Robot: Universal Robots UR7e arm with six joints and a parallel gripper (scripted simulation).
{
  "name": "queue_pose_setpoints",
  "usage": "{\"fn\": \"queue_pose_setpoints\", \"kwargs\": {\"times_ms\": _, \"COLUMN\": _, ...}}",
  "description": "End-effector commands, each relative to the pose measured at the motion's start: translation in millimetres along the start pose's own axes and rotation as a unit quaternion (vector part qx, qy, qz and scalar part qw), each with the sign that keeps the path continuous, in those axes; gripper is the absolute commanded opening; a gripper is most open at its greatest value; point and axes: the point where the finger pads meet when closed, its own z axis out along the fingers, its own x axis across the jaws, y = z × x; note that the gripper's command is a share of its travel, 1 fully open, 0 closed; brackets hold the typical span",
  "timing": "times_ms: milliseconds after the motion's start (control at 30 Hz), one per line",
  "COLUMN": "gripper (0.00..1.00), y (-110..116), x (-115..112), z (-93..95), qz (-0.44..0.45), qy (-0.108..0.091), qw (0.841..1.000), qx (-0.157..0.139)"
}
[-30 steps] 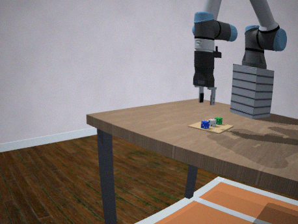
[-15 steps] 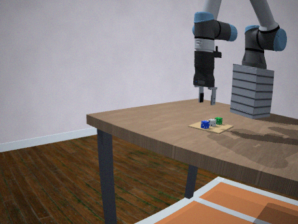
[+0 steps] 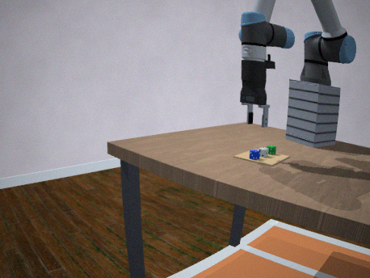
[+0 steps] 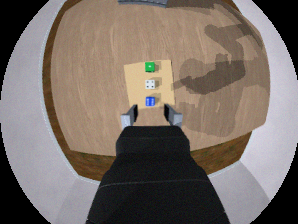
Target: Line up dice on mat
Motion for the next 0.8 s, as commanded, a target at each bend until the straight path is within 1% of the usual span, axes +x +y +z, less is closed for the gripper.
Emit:
{"fn": "queue_pose_setpoints", "kwargs": {"times_ms": 0, "gripper": 1.00, "y": 0, "x": 0, "z": -18.1, "qz": 0.000, "qy": 0.000, "qw": 1.000, "qx": -0.001}}
{"fn": "queue_pose_setpoints", "kwargs": {"times_ms": 233, "gripper": 1.00, "y": 2, "x": -1, "z": -55.4, "qz": 0.000, "qy": -0.001, "qw": 1.000, "qx": -0.003}}
{"fn": "queue_pose_setpoints", "kwargs": {"times_ms": 367, "gripper": 1.00, "y": 3, "x": -1, "z": -71.3, "qz": 0.000, "qy": -0.001, "qw": 1.000, "qx": -0.003}}
{"fn": "queue_pose_setpoints", "kwargs": {"times_ms": 467, "gripper": 1.00, "y": 3, "x": -1, "z": -77.4, "qz": 0.000, "qy": -0.001, "qw": 1.000, "qx": -0.003}}
{"fn": "queue_pose_setpoints", "kwargs": {"times_ms": 767, "gripper": 1.00, "y": 1, "x": -1, "z": -78.5, "qz": 0.000, "qy": 0.000, "qw": 1.000, "qx": -0.002}}
